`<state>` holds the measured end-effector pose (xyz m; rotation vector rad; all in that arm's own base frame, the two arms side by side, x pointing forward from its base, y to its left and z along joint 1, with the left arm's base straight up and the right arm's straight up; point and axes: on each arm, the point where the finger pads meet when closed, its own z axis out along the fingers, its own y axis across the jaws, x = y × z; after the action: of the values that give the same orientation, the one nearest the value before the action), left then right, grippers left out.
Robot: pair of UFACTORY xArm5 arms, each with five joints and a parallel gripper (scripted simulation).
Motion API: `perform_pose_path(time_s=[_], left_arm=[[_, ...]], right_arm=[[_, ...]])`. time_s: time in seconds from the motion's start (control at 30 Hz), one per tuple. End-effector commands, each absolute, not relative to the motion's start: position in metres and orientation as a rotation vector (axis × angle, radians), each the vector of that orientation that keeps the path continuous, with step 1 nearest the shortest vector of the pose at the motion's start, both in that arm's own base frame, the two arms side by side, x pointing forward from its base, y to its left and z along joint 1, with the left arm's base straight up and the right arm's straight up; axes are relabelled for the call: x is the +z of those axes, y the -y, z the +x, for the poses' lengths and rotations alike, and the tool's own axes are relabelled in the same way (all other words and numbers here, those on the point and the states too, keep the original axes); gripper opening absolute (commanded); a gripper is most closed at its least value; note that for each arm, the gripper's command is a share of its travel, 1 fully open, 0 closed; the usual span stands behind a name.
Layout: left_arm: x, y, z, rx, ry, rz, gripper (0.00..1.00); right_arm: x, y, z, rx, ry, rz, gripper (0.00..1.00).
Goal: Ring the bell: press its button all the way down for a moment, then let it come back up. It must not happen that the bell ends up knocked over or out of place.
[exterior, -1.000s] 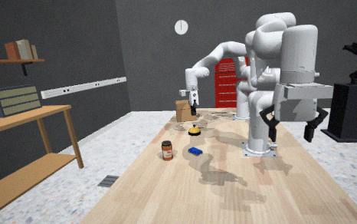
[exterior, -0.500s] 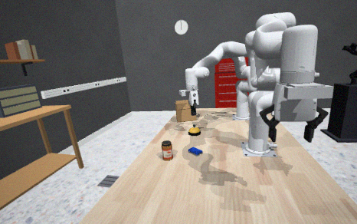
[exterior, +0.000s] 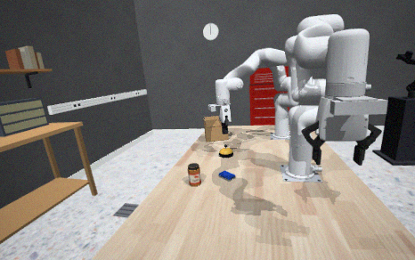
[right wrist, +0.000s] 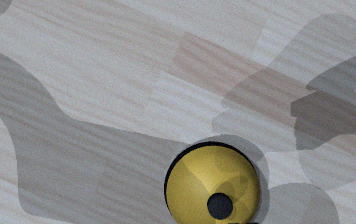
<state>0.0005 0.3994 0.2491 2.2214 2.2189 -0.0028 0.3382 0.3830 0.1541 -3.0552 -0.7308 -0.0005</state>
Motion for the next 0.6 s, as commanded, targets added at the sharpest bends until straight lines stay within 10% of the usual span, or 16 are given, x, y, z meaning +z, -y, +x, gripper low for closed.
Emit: perform_pose_path(time_s=[0.0,0.57], left_arm=[[0.250,-0.400,0.000,0.000,-2.220,2.223,1.00],[0.250,-0.400,0.000,0.000,-2.220,2.223,1.00]], right_arm=[[0.155,-0.384,0.339,-0.004,0.731,-3.054,0.00],[0.145,-0.384,0.339,-0.003,0.731,-3.054,0.00]])
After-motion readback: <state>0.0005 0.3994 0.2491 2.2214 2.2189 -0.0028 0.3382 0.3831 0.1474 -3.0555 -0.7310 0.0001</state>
